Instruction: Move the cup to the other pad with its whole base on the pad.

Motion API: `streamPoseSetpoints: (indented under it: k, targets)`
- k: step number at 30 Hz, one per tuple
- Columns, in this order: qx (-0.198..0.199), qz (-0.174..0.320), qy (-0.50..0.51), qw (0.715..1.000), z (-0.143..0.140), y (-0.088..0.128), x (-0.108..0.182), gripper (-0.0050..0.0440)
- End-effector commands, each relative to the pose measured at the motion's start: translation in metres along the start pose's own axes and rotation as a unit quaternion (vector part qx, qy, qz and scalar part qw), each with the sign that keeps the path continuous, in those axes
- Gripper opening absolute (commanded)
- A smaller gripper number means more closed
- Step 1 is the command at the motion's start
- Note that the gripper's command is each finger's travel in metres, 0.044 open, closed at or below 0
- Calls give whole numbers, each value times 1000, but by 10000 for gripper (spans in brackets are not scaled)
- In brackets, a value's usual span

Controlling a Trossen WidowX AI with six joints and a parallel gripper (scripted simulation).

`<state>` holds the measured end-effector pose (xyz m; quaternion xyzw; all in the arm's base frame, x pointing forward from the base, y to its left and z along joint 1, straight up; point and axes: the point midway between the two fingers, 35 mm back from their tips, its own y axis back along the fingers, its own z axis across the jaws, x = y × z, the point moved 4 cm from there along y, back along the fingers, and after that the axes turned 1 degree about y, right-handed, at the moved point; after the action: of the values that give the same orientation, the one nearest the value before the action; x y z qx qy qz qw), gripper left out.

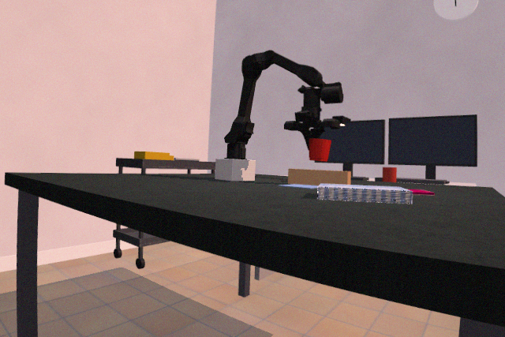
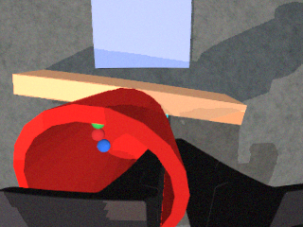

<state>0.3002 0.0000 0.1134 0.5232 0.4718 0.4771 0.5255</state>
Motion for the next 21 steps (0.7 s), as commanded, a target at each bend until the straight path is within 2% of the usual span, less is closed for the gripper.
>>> streamPoseSetpoints:
  k: [1,21]
  targets:
    - [3,1,0,1000,3,-1,10,0]
    - [3,1,0,1000,12,1,52,0]
